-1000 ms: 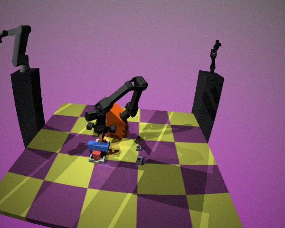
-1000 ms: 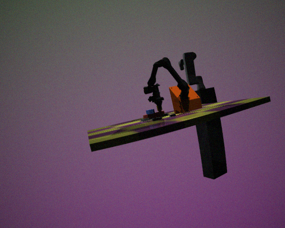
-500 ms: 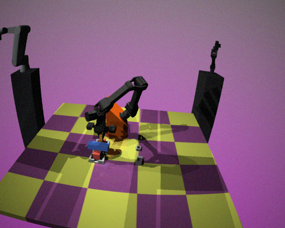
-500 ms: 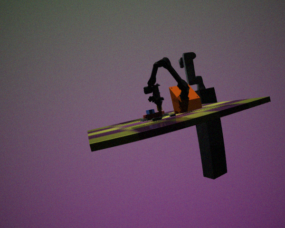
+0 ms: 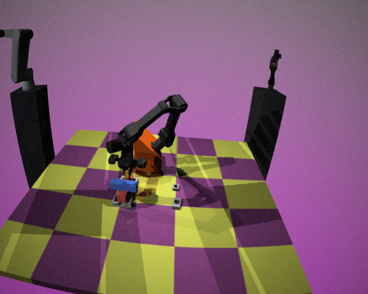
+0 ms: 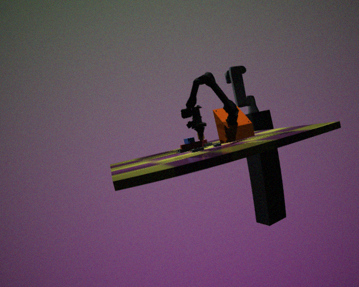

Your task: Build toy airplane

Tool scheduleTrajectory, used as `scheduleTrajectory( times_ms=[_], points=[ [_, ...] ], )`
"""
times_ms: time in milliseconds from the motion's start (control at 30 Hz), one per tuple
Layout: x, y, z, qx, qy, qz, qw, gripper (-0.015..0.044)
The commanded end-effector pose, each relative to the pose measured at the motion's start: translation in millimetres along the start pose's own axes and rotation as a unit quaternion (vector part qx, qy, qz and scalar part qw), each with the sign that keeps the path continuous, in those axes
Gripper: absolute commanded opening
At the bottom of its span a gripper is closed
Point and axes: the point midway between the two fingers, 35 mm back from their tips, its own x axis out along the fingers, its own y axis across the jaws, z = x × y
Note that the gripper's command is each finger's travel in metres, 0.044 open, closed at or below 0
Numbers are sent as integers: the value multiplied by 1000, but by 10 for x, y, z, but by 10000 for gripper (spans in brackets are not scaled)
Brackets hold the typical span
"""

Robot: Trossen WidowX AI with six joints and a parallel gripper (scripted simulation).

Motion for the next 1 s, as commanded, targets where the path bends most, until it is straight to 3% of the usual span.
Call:
scheduleTrajectory(
  times_ms=[0, 467, 767, 900, 967],
  points=[
    [24, -1, -11, 2, 2, 1, 1000, 65],
    [24, -2, -10, 2, 2, 1, 1000, 65],
    [5, -2, 1, 0, -1, 0, 1000, 0],
    [5, -2, 1, 0, -1, 0, 1000, 0],
    [5, -2, 1, 0, -1, 0, 1000, 53]
  ],
)
